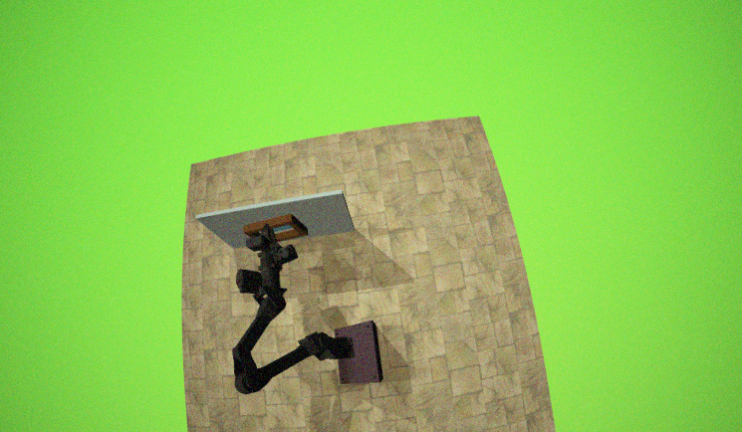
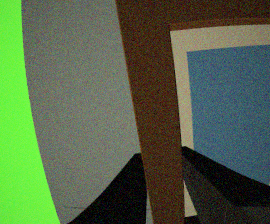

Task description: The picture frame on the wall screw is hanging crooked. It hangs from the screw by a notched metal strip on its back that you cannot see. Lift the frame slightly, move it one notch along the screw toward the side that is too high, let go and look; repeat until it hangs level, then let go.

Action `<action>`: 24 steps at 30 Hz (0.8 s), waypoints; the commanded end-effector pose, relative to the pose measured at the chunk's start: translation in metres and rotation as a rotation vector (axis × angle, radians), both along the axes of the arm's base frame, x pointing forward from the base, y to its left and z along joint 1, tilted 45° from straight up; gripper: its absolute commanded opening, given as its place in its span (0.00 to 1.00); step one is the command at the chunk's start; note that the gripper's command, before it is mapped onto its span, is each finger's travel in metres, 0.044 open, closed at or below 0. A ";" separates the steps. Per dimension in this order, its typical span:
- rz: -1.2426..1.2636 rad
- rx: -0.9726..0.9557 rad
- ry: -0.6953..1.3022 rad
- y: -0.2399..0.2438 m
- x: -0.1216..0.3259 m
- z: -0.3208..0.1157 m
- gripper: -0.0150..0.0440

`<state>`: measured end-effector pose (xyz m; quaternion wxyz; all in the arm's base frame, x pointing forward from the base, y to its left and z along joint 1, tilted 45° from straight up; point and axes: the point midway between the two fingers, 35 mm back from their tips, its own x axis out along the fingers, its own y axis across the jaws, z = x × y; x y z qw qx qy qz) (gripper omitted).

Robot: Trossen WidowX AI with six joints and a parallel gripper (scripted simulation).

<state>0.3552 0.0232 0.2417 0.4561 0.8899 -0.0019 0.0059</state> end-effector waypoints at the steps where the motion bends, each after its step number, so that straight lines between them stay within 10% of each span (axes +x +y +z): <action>1: -0.011 0.005 -0.009 -0.003 0.000 0.002 0.25; 24: -0.011 0.005 -0.009 -0.007 0.000 -0.001 0.25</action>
